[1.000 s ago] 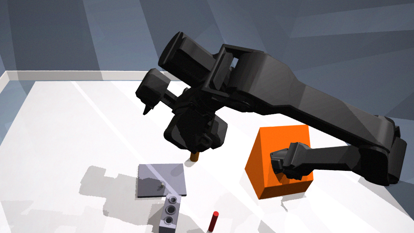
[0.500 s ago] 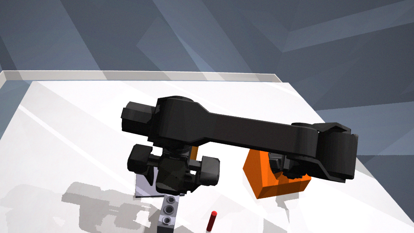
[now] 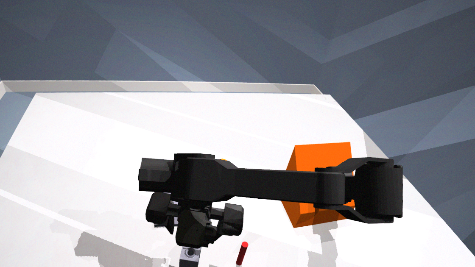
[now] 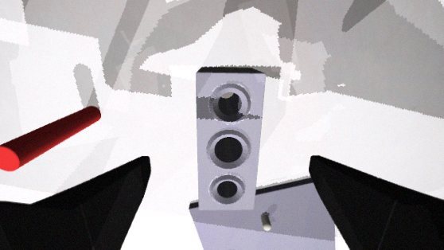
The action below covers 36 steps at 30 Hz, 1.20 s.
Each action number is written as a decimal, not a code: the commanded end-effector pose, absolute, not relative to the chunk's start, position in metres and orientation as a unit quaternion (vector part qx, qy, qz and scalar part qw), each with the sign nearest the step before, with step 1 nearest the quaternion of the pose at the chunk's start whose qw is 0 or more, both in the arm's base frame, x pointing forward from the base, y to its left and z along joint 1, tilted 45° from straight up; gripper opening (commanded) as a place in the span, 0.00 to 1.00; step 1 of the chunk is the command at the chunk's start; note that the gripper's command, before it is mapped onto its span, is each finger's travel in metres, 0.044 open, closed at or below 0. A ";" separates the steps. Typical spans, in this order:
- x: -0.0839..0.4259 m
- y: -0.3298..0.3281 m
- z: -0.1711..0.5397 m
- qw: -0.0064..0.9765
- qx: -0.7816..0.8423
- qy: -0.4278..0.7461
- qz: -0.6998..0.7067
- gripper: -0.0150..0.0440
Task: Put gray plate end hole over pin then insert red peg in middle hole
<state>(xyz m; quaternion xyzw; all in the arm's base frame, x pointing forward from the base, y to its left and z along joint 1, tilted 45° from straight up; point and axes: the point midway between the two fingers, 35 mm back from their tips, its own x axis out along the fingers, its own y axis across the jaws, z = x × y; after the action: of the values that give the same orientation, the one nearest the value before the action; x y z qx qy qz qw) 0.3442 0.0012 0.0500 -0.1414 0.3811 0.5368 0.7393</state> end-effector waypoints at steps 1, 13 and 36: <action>0.344 0.006 0.044 0.739 -0.135 0.382 0.538 1.00; 0.348 0.019 0.030 0.739 -0.136 0.382 0.538 1.00; 0.351 0.044 0.005 0.739 -0.135 0.381 0.538 1.00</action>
<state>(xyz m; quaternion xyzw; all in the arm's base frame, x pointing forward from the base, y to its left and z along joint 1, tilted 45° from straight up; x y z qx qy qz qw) 0.3530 0.0405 0.0094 -0.1407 0.3797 0.5368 0.7401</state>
